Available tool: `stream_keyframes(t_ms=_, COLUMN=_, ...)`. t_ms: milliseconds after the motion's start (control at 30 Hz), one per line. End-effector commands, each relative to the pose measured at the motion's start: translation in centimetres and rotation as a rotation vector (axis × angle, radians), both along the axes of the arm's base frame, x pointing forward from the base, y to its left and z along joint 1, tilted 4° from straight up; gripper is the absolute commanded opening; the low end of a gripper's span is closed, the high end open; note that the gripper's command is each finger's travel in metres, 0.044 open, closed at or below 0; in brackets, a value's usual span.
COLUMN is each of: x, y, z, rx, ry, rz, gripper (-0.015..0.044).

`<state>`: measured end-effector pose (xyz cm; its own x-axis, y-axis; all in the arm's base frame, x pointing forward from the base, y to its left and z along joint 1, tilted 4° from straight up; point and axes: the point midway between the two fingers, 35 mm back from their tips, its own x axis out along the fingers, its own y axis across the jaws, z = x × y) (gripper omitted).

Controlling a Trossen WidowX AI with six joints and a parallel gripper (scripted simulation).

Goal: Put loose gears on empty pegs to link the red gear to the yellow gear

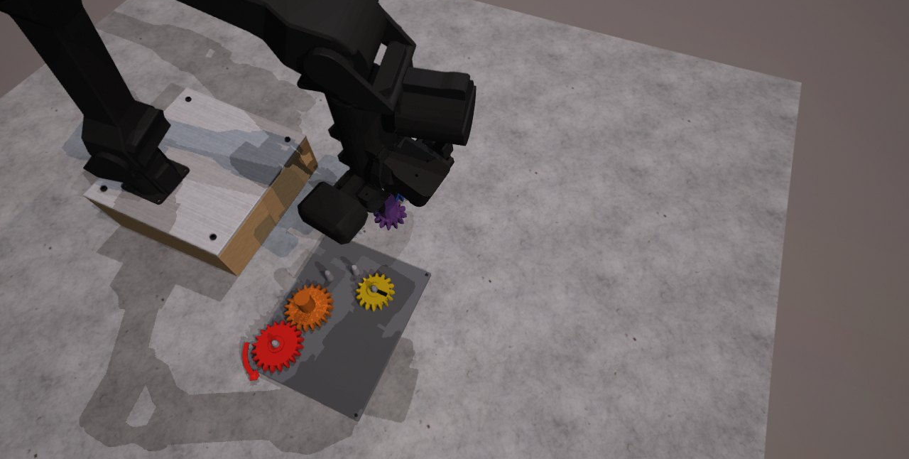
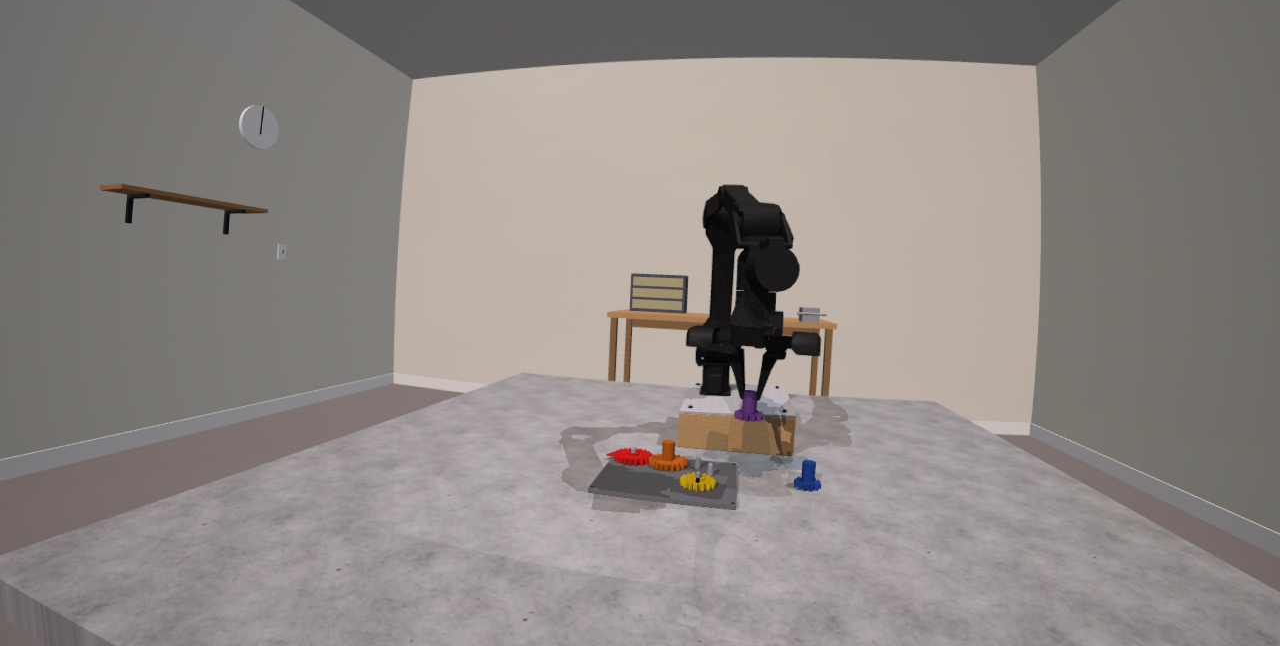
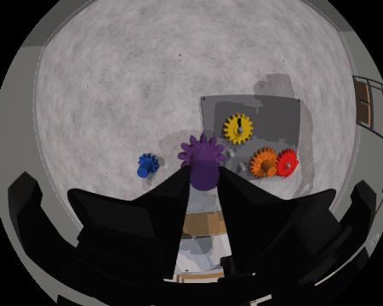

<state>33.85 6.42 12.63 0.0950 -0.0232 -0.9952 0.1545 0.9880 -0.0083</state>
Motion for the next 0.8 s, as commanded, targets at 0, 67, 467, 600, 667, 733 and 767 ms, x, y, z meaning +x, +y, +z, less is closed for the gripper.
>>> stream_keyframes(t_ms=0, x=-0.2, y=-0.5, z=-0.2, rx=-0.001, ry=-0.005, rz=0.003, gripper=0.0)
stream_keyframes(t_ms=67, x=-0.4, y=-0.8, z=-0.4, rx=-0.002, ry=-0.004, rz=0.003, gripper=0.0)
stream_keyframes(t_ms=467, x=-1.3, y=-2.3, z=-1.5, rx=-0.003, ry=-0.003, rz=0.002, gripper=0.0)
stream_keyframes(t_ms=600, x=-1.6, y=-2.8, z=-1.9, rx=-0.003, ry=-0.003, rz=0.001, gripper=0.0)
stream_keyframes(t_ms=667, x=-1.8, y=-3.0, z=-2.1, rx=-0.003, ry=-0.002, rz=0.001, gripper=0.0)
stream_keyframes(t_ms=733, x=-2.0, y=-3.3, z=-2.3, rx=-0.003, ry=-0.002, rz=0.001, gripper=0.0)
stream_keyframes(t_ms=767, x=-2.1, y=-3.4, z=-2.4, rx=-0.003, ry=-0.002, rz=0.001, gripper=0.0)
